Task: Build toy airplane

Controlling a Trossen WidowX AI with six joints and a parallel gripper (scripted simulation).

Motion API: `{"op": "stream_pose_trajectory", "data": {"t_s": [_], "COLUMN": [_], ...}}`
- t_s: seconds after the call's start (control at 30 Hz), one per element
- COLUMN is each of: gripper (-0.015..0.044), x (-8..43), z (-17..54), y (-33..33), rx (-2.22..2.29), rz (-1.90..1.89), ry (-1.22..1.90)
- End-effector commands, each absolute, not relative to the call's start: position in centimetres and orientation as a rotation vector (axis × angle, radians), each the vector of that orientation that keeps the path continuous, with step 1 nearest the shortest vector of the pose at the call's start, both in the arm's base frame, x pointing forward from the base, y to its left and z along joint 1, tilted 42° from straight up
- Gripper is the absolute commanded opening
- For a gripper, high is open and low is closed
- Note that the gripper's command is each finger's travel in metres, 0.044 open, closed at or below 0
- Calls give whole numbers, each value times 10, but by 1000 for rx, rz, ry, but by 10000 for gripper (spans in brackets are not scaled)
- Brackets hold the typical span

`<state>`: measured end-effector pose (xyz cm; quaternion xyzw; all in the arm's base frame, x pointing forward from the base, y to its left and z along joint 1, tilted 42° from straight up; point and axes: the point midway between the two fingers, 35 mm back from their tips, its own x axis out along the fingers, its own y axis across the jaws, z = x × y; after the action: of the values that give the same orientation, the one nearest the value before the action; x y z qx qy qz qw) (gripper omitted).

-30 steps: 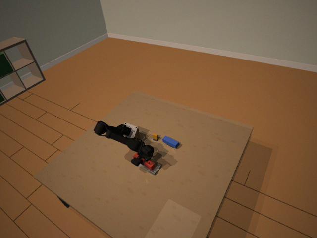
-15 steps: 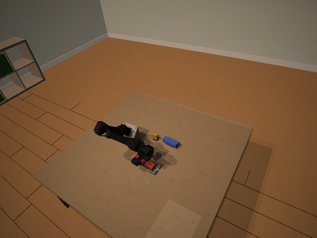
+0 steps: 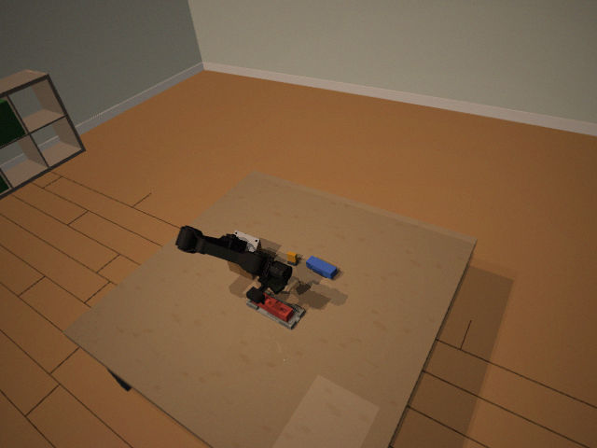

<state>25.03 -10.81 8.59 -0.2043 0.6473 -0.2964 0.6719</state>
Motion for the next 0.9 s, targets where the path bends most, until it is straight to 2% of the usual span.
{"op": "stream_pose_trajectory", "data": {"t_s": [0.0,0.33,0.63,0.87], "gripper": [440,440,440,440], "x": [247,259,324,336], "z": [127,117,45,-36], "y": [-77,-70,19,97], "rx": [-460,-455,-437,-441], "rz": [-675,-674,-650,-662], "ry": [1444,1442,1445,1442]}}
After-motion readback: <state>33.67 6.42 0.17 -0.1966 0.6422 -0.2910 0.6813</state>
